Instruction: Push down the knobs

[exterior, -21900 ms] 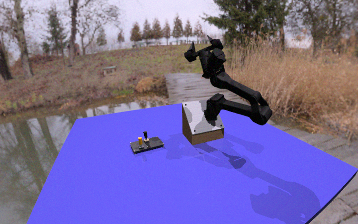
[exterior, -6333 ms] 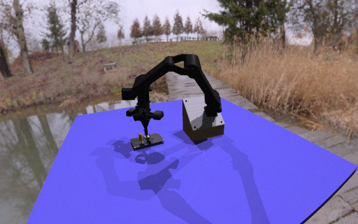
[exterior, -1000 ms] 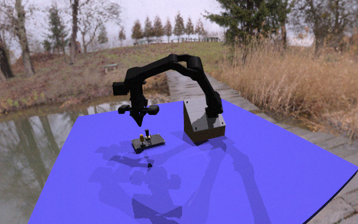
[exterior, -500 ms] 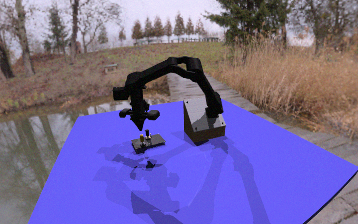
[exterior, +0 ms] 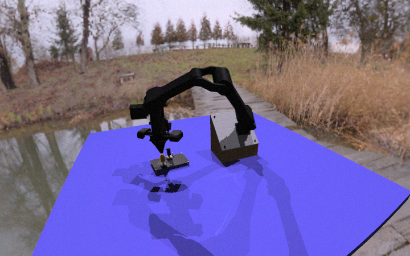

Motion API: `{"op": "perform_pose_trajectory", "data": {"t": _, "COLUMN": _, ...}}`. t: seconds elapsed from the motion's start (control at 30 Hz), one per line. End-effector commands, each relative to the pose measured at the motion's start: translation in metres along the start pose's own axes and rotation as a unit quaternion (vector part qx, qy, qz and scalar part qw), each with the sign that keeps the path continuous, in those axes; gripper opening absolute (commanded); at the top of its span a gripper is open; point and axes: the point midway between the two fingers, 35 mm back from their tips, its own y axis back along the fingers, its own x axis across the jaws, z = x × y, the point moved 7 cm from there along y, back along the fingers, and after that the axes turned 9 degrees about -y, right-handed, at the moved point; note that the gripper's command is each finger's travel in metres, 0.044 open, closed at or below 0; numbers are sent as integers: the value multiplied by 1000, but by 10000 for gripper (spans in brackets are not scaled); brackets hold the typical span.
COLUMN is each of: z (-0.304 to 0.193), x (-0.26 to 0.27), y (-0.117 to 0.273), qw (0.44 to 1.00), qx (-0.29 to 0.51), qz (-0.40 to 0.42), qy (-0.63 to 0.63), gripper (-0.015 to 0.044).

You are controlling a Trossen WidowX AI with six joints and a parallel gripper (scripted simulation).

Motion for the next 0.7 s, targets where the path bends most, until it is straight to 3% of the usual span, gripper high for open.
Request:
{"op": "perform_pose_trajectory", "data": {"t": 0.0, "z": 0, "x": 0, "y": -2, "qw": 1000, "qx": 2, "qz": -1, "qy": -2, "gripper": 0}}
{"op": "perform_pose_trajectory", "data": {"t": 0.67, "z": 0, "x": 0, "y": -5, "qw": 1000, "qx": 2, "qz": -1, "qy": -2, "gripper": 0}}
